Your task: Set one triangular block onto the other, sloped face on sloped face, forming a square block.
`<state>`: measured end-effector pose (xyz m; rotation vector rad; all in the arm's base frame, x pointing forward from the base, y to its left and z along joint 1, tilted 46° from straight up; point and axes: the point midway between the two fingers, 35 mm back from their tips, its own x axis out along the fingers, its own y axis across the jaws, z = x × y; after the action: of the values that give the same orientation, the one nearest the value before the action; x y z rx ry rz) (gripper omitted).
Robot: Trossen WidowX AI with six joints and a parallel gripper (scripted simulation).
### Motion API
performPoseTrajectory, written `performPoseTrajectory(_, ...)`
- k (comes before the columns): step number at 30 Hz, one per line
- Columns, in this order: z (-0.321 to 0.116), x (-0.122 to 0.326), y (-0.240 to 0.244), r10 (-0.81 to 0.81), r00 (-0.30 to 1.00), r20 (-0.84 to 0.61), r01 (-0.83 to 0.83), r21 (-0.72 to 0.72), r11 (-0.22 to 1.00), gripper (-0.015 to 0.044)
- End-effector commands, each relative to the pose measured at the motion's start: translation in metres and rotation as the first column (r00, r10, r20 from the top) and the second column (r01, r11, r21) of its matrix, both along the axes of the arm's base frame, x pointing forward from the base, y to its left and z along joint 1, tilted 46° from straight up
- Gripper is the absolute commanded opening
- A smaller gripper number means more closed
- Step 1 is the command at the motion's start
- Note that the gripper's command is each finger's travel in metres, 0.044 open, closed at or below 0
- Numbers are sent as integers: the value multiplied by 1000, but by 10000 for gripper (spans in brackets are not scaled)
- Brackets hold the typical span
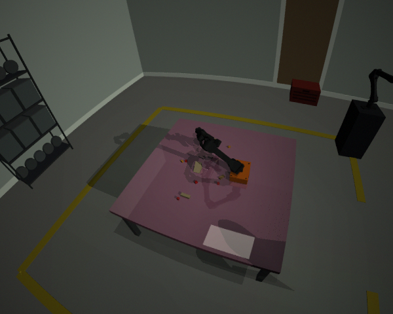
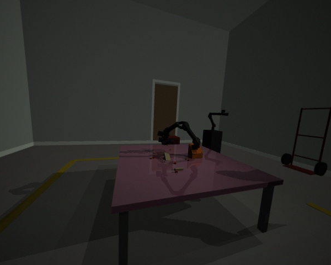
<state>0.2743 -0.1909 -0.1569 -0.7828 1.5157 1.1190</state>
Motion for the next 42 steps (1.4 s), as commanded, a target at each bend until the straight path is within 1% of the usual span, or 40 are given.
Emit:
performPoseTrajectory(1, -1, 0, -2, -125, 992, -7, 125, 5, 992, 0)
performPoseTrajectory(10, -5, -2, -3, -411, 910, -49, 412, 6, 911, 0)
performPoseTrajectory(19, -7, -3, -5, -659, 745, -105, 661, -14, 750, 0)
performPoseTrajectory(25, -8, -4, -6, -790, 596, -146, 794, -43, 607, 0)
performPoseTrajectory(31, -9, -5, -8, -887, 423, -186, 893, -83, 443, 0)
performPoseTrajectory(42, -10, -7, -11, -967, 69, -245, 975, -191, 118, 0)
